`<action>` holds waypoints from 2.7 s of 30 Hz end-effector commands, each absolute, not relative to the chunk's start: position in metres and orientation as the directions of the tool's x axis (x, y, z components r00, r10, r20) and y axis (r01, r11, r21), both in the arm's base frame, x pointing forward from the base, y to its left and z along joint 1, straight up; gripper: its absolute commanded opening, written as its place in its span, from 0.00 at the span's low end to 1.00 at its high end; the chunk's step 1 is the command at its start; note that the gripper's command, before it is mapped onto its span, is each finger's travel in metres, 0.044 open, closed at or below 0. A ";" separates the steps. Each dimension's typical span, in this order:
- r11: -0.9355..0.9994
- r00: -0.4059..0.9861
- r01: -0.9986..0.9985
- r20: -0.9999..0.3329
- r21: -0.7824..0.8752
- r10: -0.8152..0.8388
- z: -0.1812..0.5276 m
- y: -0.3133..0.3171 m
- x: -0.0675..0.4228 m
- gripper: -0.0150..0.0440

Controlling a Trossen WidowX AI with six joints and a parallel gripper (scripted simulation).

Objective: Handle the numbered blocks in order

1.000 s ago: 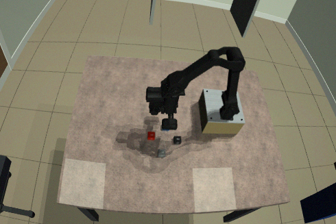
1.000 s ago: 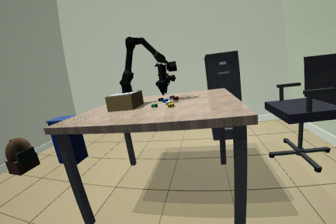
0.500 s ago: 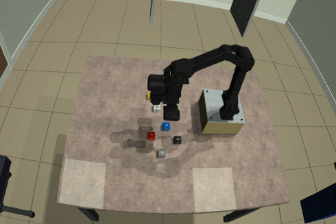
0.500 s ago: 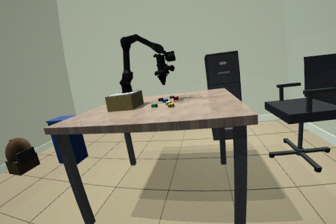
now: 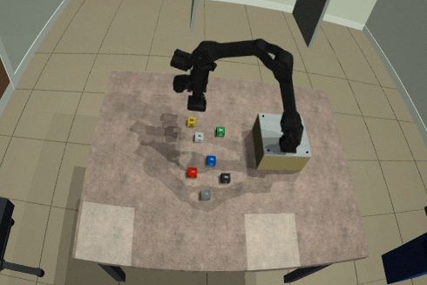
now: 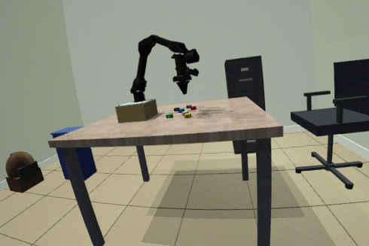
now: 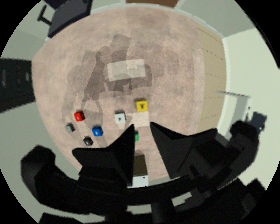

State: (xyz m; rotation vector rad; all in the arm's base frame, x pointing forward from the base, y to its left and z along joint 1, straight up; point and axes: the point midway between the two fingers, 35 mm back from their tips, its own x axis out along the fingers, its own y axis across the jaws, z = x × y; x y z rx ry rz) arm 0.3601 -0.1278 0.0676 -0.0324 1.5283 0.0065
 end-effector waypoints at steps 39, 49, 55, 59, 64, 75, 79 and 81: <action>0.999 0.035 -0.048 -0.999 -0.013 -0.012 -0.047 -0.144 0.366 0.93; 0.999 0.034 -0.048 -0.999 -0.013 -0.012 -0.051 -0.143 0.366 0.67; 0.999 0.034 -0.048 -0.999 -0.013 -0.012 -0.051 -0.143 0.366 0.46; 0.999 0.034 -0.048 -0.999 -0.013 -0.012 -0.051 -0.143 0.366 0.46; 0.999 0.034 -0.048 -0.999 -0.013 -0.012 -0.051 -0.143 0.366 0.46; 0.999 0.034 -0.048 -0.999 -0.013 -0.012 -0.051 -0.143 0.366 0.68; 0.999 0.034 -0.048 -0.999 -0.013 -0.012 -0.051 -0.143 0.366 0.86; 0.999 0.034 -0.048 -0.999 -0.013 -0.012 -0.051 -0.143 0.366 0.93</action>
